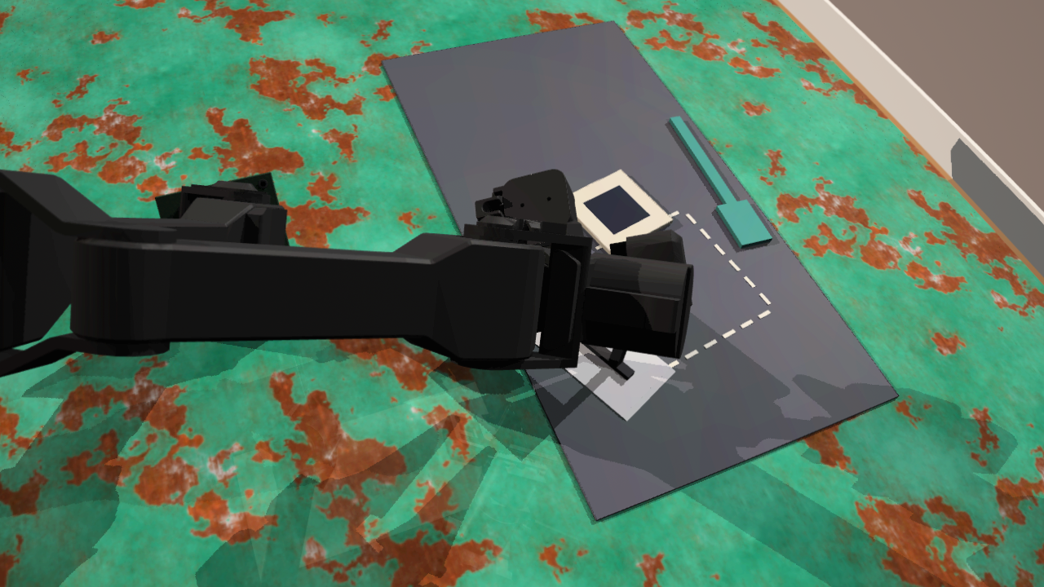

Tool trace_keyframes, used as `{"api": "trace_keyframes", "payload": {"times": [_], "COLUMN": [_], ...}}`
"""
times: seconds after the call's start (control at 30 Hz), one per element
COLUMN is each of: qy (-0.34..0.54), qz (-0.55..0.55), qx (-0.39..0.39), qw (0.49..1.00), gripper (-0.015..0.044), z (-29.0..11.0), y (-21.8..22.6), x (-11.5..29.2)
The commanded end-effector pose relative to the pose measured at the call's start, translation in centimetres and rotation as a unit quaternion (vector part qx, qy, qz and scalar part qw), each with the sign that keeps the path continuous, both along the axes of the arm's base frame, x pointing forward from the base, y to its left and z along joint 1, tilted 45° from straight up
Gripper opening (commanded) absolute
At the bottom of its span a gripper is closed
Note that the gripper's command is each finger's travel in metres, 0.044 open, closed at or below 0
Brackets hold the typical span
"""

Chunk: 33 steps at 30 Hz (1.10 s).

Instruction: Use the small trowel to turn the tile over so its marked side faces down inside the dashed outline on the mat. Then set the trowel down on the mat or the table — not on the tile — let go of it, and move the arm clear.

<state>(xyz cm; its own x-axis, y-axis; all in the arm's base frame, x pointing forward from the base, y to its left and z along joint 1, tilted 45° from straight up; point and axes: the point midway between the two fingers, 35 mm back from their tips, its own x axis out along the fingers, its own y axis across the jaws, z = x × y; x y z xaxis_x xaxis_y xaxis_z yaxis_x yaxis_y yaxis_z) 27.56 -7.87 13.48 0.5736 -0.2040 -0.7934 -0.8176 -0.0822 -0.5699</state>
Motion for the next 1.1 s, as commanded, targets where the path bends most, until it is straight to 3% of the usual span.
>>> {"api": "trace_keyframes", "payload": {"times": [0.0,0.7,1.07], "qy": [0.001,-0.011,-0.011], "qz": [0.047,0.3,0.304], "qx": [-0.029,-0.241,-0.245], "qw": [0.998,0.923,0.921], "gripper": [0.03,0.03,0.03], "z": [-0.2,0.3,-0.3], "y": [-0.2,-1.2,-1.4], "x": [-0.2,-0.8,-0.1]}}
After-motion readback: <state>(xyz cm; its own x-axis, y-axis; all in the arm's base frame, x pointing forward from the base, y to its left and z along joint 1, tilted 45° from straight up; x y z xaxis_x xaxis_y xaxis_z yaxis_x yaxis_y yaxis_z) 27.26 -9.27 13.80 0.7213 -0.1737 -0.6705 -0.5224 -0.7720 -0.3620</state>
